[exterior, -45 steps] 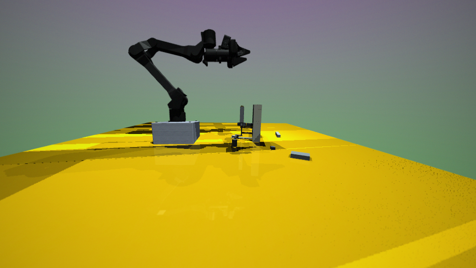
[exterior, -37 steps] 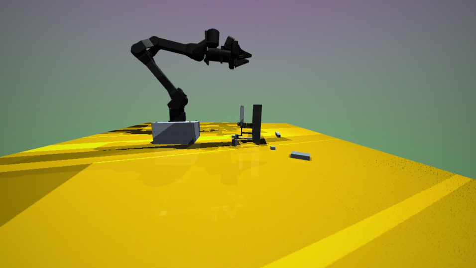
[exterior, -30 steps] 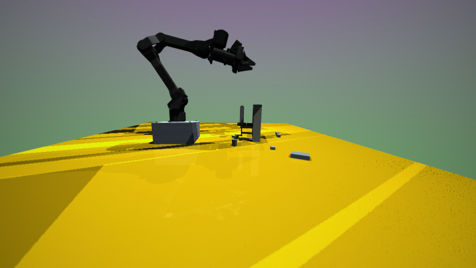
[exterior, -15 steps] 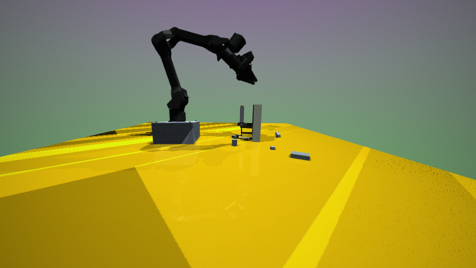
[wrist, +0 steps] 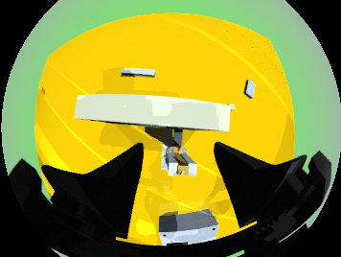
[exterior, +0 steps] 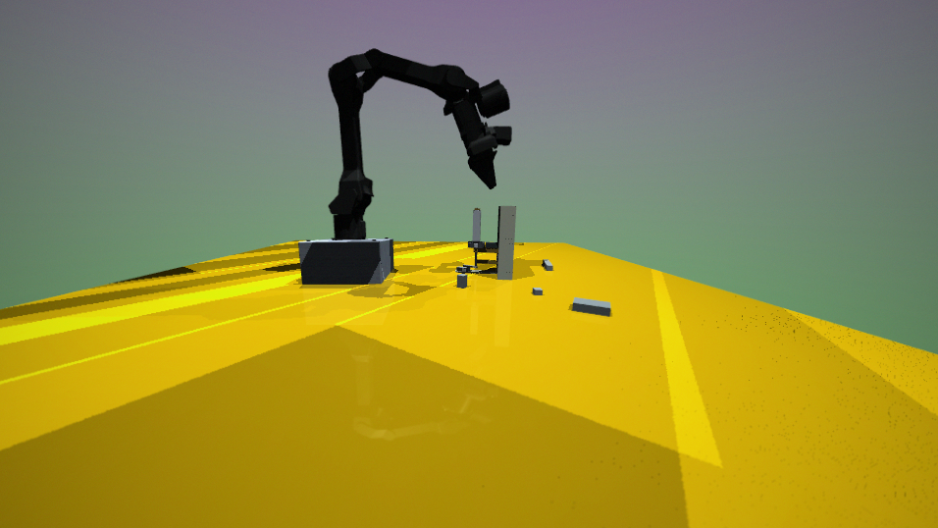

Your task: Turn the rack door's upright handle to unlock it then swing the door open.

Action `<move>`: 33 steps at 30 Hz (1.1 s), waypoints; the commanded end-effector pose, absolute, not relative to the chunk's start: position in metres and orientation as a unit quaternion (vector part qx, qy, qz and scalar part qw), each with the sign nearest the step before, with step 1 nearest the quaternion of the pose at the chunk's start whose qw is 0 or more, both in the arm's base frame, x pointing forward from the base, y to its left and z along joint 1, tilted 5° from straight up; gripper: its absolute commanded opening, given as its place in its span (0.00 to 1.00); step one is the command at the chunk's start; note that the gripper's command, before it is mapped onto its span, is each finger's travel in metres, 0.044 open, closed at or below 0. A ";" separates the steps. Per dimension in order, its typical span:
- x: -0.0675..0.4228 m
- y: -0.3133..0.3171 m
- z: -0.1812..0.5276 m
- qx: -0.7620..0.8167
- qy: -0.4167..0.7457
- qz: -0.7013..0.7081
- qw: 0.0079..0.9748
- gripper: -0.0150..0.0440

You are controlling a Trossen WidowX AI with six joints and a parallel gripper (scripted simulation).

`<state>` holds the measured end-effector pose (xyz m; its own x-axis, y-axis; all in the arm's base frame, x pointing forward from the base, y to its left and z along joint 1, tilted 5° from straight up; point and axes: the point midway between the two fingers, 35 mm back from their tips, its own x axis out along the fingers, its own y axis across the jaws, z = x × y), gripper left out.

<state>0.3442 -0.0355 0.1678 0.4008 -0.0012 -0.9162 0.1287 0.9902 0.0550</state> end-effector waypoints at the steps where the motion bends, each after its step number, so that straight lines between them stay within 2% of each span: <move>1: 0.337 -0.038 0.154 0.075 0.603 -0.043 0.793 0.76; 10: 0.318 -0.043 0.139 0.101 0.697 -0.049 0.708 0.76; 33: 0.320 -0.041 0.114 0.101 0.699 -0.049 0.706 0.76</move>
